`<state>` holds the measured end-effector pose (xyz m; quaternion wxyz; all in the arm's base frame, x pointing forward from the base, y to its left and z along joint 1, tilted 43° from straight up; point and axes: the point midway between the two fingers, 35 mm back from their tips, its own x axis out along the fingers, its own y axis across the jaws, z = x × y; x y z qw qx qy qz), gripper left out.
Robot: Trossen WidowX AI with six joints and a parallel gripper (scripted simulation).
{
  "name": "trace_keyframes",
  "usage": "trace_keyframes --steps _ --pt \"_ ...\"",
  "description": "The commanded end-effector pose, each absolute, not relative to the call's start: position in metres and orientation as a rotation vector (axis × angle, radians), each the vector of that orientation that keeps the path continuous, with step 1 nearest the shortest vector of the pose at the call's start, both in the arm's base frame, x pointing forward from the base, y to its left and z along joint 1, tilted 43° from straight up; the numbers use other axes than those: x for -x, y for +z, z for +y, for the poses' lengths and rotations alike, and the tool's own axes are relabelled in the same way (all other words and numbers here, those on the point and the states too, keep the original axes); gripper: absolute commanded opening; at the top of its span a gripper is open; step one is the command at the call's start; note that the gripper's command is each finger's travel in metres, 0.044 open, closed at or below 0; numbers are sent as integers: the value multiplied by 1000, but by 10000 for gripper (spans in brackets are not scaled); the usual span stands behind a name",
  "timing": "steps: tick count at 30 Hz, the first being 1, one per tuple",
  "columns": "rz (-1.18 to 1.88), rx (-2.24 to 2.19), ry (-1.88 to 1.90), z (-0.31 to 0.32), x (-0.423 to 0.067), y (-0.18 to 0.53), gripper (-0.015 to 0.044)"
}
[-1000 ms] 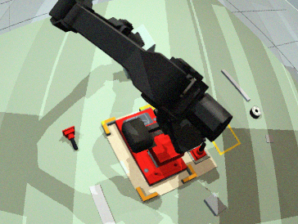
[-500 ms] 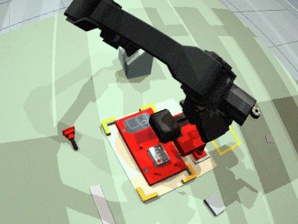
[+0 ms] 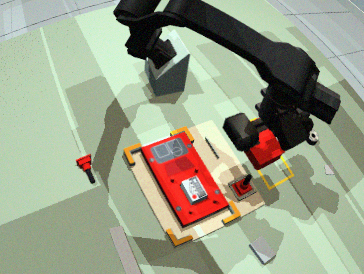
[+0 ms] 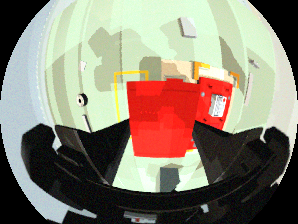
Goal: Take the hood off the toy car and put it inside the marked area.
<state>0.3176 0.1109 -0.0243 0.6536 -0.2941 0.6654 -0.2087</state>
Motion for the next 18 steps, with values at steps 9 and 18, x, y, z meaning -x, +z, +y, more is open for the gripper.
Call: trace_keyframes --steps 9,18 --pt "1503 655 -486 158 -289 -68 0" --pt "1502 655 -488 159 -288 -72 0"
